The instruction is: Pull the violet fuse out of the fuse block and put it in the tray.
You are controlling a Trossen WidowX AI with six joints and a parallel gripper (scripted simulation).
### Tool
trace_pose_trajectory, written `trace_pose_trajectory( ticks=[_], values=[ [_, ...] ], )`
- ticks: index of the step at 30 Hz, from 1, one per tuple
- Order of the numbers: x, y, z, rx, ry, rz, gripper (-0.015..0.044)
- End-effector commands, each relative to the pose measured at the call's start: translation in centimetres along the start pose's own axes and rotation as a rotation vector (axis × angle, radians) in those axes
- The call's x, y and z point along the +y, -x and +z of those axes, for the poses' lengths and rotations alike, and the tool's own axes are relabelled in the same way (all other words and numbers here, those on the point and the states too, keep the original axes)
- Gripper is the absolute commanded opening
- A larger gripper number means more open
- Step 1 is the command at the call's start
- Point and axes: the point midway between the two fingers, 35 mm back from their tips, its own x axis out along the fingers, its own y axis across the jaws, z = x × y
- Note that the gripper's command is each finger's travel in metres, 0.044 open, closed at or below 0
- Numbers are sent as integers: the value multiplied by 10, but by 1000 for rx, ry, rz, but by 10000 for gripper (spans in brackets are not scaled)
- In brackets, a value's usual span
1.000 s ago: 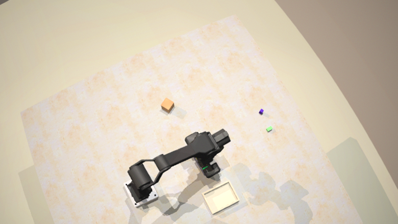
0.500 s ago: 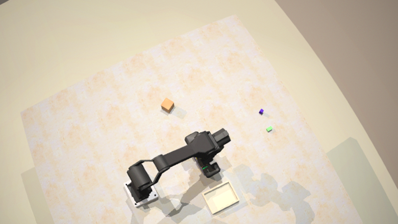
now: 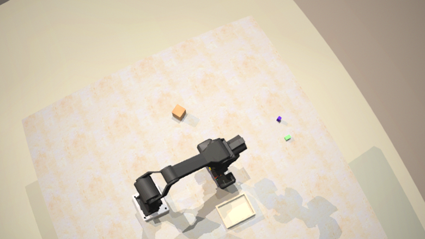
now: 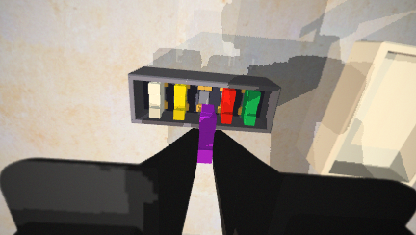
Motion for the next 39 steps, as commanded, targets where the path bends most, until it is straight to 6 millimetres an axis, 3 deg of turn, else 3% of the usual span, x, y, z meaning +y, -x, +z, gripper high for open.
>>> trace_pose_trajectory(
  ticks=[1, 5, 20, 35, 39],
  values=[
    [1, 5, 1, -4, -4, 5, 0],
    [-7, 5, 3, -4, -4, 5, 0],
    [-88, 6, 10, -4, -4, -1, 0],
    [-173, 6, -5, -3, -4, -10, 0],
    [-181, 6, -8, -3, -4, -11, 0]
  ],
)
